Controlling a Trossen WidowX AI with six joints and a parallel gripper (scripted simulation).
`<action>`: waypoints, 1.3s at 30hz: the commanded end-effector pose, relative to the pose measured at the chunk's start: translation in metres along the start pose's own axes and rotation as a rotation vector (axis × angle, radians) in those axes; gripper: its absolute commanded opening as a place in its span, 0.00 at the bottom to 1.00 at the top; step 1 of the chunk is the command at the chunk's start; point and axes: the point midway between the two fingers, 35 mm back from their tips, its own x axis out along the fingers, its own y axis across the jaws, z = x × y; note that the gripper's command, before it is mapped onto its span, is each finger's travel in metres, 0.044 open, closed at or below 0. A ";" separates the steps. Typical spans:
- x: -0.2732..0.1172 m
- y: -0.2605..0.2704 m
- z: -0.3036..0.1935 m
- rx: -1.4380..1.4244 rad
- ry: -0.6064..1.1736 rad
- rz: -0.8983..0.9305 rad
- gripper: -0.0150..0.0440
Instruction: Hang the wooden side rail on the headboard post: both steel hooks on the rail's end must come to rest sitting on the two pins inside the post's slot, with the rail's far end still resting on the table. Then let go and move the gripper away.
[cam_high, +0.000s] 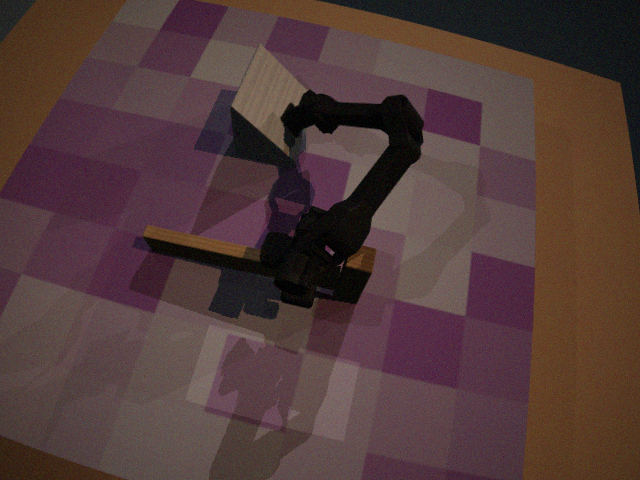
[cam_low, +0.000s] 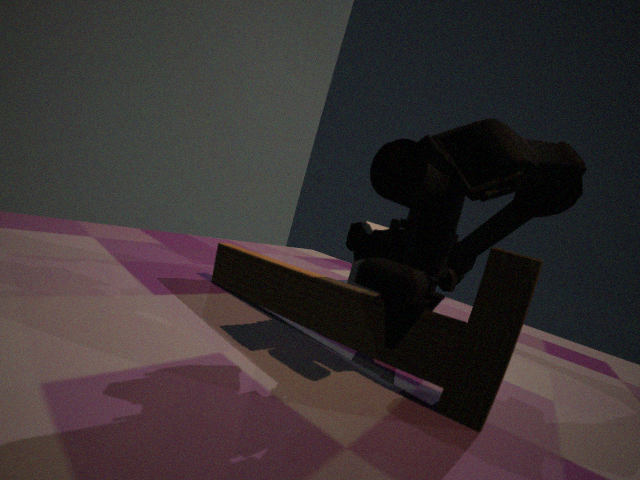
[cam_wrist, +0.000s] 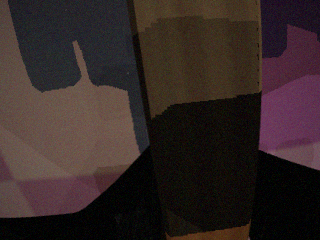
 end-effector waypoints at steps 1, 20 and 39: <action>-0.004 0.002 -0.002 -0.005 0.007 0.016 0.25; -0.001 0.002 -0.002 -0.005 0.007 0.016 0.25; -0.029 0.000 0.001 -0.003 0.005 0.013 1.00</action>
